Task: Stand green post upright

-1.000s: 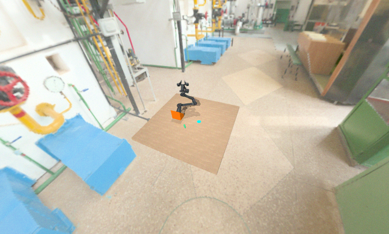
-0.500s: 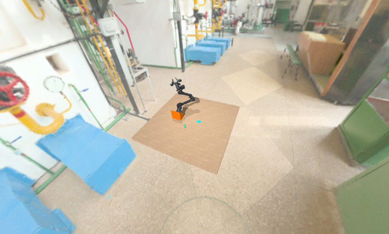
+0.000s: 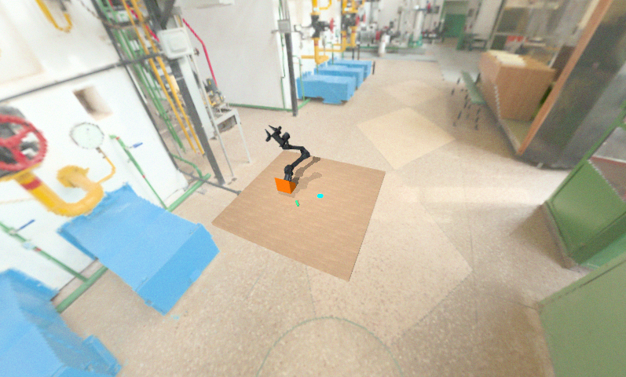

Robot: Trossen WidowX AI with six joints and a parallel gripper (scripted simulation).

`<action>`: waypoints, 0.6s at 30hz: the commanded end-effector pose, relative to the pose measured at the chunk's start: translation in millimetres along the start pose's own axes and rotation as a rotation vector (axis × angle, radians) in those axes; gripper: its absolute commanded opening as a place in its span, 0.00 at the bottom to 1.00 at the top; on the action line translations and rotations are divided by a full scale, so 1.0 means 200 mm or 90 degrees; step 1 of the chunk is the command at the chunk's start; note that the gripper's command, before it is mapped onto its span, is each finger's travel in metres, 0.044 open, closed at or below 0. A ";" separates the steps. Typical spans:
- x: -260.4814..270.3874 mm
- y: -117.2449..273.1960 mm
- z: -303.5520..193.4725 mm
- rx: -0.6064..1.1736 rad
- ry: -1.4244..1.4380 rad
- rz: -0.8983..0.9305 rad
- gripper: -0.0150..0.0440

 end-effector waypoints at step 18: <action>0.04 -0.05 -0.73 0.489 0.174 0.033 0.65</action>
Point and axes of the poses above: the point midway between the two fingers, 35 mm back from their tips, its own y axis back along the fingers, its own x axis across the jaws, z = x × y, the point moved 10 cm from there along y, back along the fingers, and after that the axes turned 12 degrees about y, right-handed, at the moved point
